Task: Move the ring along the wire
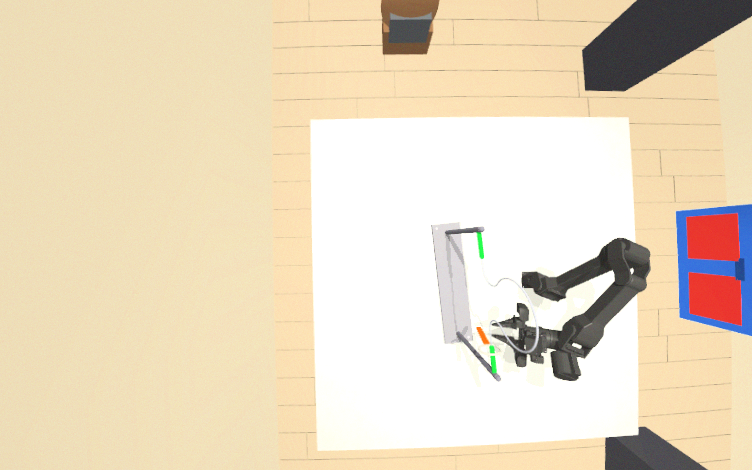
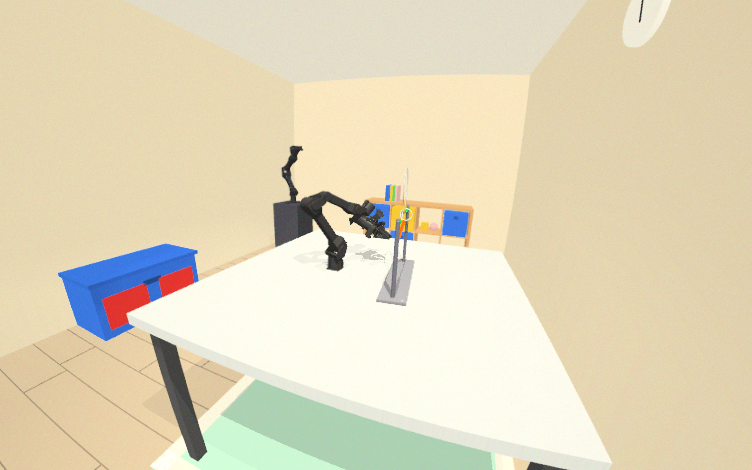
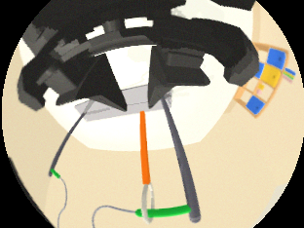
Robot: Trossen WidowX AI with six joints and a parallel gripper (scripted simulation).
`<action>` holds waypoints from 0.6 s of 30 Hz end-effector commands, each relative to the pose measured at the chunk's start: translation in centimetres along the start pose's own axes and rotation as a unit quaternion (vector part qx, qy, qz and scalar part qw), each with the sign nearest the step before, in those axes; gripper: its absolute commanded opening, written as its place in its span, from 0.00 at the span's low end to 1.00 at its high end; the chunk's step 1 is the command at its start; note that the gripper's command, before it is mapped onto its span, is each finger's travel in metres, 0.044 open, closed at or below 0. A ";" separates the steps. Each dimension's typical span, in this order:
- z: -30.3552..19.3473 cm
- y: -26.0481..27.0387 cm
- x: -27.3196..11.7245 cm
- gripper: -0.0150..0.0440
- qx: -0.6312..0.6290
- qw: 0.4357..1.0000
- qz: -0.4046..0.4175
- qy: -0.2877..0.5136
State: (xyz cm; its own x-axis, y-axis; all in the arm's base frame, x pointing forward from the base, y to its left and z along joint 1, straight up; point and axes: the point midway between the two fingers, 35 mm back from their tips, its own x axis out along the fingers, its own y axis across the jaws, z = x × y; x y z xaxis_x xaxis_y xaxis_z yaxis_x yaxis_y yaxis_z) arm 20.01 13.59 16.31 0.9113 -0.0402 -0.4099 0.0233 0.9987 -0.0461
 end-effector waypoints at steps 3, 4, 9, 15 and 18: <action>0.2 0.0 -0.1 0.53 0.004 1.000 -0.001 -0.002; 0.2 0.0 -0.1 0.53 0.004 1.000 -0.001 -0.002; 0.2 0.0 -0.1 0.53 0.004 1.000 -0.001 -0.002; 0.0 0.0 -0.1 0.57 0.001 1.000 0.000 0.001; -0.4 0.2 -2.0 0.70 0.002 1.000 -0.002 0.009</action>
State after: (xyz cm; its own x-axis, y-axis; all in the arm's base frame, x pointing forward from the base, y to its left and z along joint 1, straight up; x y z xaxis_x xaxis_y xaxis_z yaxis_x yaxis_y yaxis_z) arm 19.31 13.44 16.15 0.9043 -0.0511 -0.4238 0.0322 0.9981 -0.0516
